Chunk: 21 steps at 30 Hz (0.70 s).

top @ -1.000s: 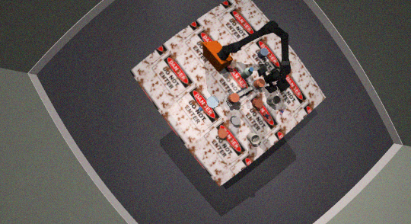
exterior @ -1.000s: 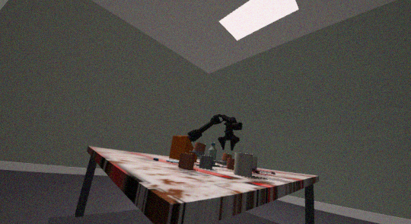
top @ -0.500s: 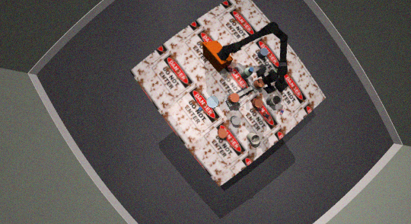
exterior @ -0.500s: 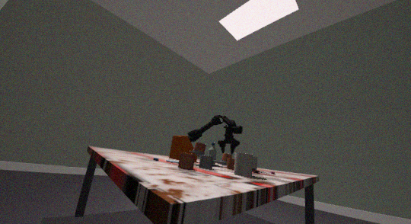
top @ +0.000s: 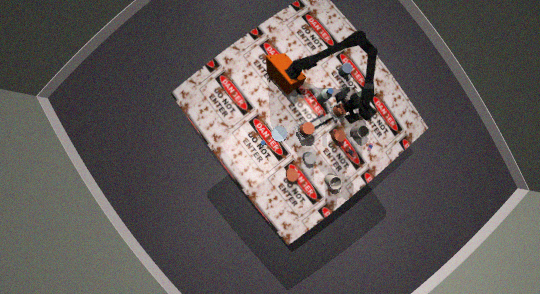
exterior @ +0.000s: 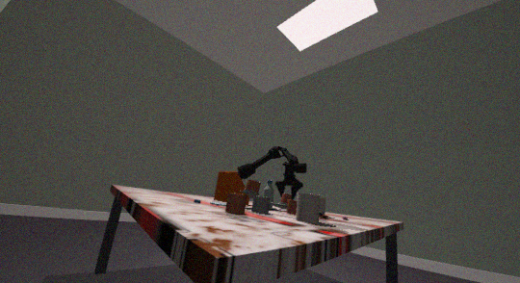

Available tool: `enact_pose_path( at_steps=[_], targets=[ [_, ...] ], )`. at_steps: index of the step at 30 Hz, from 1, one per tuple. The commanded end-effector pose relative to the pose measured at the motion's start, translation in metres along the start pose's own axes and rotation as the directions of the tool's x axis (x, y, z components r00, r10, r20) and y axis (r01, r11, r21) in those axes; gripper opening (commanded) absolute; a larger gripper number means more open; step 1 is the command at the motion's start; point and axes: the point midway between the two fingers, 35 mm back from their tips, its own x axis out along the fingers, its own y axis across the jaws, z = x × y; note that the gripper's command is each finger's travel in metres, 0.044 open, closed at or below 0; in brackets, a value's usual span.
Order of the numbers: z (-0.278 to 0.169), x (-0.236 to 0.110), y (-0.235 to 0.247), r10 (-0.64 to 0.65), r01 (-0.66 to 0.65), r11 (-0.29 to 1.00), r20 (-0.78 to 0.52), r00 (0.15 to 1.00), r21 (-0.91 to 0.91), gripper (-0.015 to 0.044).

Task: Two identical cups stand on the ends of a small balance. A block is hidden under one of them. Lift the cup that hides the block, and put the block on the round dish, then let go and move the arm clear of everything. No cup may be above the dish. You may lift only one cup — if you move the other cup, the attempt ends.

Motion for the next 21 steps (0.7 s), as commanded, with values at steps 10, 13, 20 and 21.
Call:
enact_pose_path(
  at_steps=[10,13,20,21],
  targets=[
    [-0.001,0.020,0.001,-0.001,0.001,1.000,-0.003,1.000,0.006,0.0440],
    [-0.001,0.024,0.001,-0.001,0.001,1.000,-0.003,1.000,0.006,0.0440],
    [-0.001,0.024,0.002,-0.001,0.001,1.000,-0.003,1.000,0.006,0.0341],
    [-0.001,0.024,0.002,-0.001,0.001,1.000,-0.003,1.000,0.006,0.0335]
  ],
)
